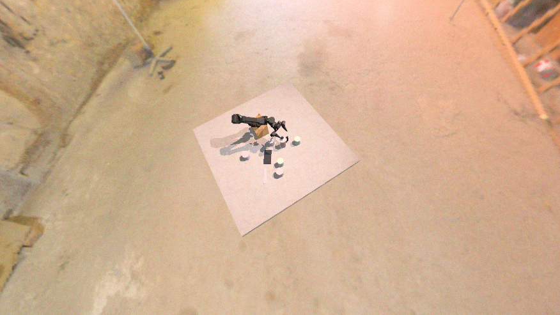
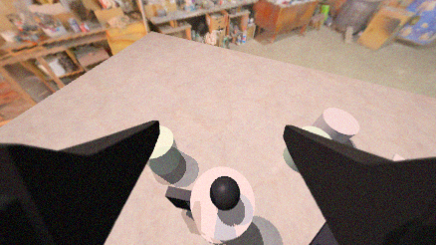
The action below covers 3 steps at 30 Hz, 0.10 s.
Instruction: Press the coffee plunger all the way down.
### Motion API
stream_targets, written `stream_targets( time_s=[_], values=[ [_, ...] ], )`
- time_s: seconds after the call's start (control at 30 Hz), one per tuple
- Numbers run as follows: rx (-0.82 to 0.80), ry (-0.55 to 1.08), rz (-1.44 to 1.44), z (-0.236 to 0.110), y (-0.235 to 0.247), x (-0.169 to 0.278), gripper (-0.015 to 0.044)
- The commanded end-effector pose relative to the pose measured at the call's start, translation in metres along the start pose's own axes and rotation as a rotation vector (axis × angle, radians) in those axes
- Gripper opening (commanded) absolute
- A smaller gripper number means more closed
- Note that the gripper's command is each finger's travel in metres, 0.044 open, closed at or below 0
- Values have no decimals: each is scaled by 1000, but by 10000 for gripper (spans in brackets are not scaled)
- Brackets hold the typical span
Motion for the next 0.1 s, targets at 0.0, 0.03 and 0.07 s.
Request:
stream_targets(
  time_s=[0.0, 0.03, 0.07],
  values=[
    [10, 12, 5, -22, -5, -1, 440],
    [10, 12, 5, -22, -5, -1, 440],
    [10, 12, 5, -22, -5, -1, 440]
  ],
)
Point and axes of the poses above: the point midway between the two fingers, 35 mm back from their tips, its own z axis out along the fingers, its own y axis across the jaws, x = y × z, the point moved 6 cm from there along -z, back along the fingers, and after that the axes turned 5 degrees about -z, right-handed, at the moved point
